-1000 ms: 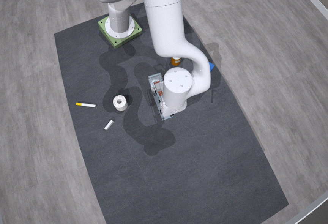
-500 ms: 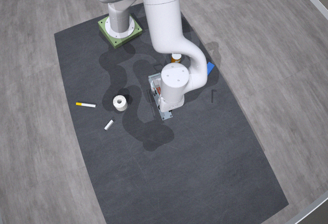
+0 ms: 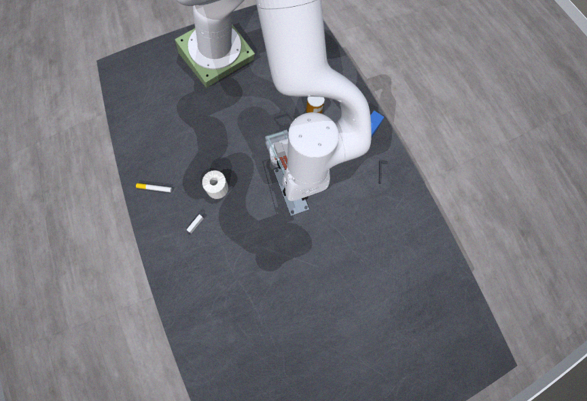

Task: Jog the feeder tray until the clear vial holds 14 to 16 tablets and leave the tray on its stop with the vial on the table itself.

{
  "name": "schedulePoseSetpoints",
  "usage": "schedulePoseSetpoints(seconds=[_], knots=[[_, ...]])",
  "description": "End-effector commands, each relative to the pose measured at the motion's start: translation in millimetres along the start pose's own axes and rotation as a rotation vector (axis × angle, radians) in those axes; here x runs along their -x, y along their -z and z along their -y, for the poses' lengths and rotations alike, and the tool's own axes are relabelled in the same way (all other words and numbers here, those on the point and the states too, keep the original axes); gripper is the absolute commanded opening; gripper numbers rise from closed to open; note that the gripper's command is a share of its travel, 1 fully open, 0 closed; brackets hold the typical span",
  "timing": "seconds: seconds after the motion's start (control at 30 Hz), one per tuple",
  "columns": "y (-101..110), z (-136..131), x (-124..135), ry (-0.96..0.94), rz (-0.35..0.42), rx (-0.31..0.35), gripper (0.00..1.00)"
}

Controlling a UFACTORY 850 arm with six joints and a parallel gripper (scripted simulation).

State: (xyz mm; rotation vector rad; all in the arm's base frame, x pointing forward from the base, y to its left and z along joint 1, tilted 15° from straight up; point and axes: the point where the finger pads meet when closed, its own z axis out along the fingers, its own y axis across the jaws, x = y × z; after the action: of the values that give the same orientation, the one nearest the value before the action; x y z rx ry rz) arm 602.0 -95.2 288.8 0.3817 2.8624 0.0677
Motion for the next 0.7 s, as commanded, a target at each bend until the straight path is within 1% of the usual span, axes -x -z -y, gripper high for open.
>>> schedulePoseSetpoints(seconds=[0.0,0.67], knots=[[8.7,-0.1,22.8,0.0,0.005,0.0,0.0],[8.1,-0.1,21.2,0.0,0.005,0.0,0.0]])
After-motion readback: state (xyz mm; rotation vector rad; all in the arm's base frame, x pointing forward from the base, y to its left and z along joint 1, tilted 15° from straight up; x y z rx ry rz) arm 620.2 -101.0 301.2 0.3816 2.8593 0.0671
